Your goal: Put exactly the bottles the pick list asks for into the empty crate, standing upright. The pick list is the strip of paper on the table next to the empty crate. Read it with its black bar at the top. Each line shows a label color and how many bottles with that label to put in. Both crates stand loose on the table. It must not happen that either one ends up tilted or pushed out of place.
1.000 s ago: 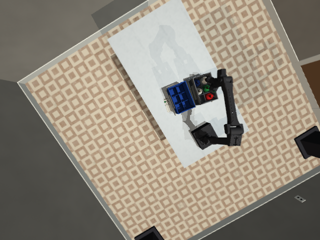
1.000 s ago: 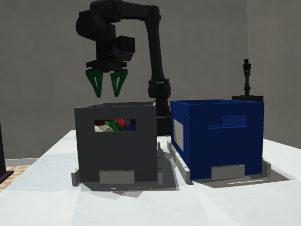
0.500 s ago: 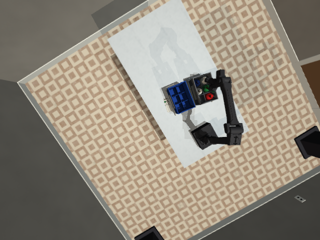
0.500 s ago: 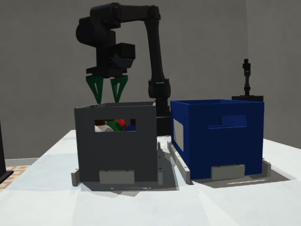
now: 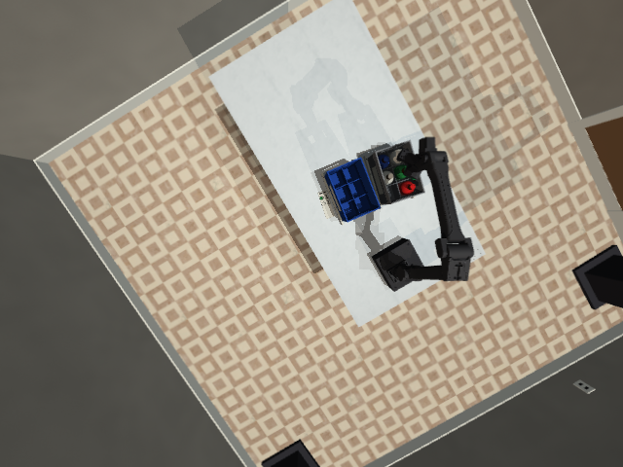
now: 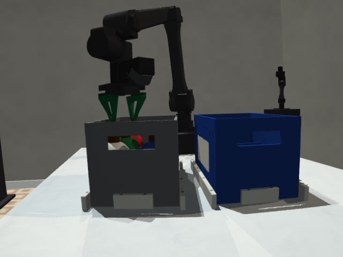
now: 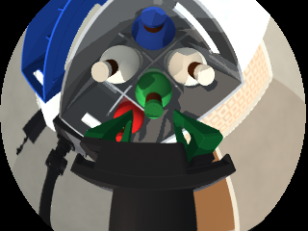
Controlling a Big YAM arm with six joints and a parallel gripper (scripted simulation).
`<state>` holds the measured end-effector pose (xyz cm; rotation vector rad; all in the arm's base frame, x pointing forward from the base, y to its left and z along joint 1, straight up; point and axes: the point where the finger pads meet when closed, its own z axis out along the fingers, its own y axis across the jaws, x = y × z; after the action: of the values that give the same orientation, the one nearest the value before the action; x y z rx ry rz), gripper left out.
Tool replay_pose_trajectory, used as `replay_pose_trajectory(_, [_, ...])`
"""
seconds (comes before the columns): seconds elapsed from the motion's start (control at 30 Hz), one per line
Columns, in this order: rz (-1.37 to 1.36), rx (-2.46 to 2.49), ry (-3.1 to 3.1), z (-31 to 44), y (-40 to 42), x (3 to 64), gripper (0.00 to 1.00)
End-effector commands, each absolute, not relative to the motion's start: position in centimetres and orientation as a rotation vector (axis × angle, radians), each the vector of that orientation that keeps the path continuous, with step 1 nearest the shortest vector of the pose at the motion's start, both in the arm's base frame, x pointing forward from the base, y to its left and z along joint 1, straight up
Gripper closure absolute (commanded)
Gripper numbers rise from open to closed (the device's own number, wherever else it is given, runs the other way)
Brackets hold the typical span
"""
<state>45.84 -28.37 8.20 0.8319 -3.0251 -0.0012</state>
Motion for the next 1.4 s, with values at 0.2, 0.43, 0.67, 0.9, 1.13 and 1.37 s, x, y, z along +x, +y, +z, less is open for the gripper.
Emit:
replay_pose_trajectory(0.2, [0.038, 0.866, -3.044, 7.9, -28.8, 47.7, 0.39])
replay_pose_trajectory(0.43, [0.004, 0.861, -3.025, 6.0, -28.1, 46.6, 0.39])
replay_pose_trajectory(0.67, [0.086, 0.873, -3.070, 8.7, -29.2, 48.4, 0.39])
replay_pose_trajectory(0.9, [0.083, 0.873, -3.068, 8.5, -29.2, 48.5, 0.39])
replay_pose_trajectory(1.13, [0.078, 0.872, -3.064, 8.3, -29.2, 48.5, 1.00])
replay_pose_trajectory(1.37, [0.072, 0.870, -3.061, 8.2, -29.1, 48.4, 1.00])
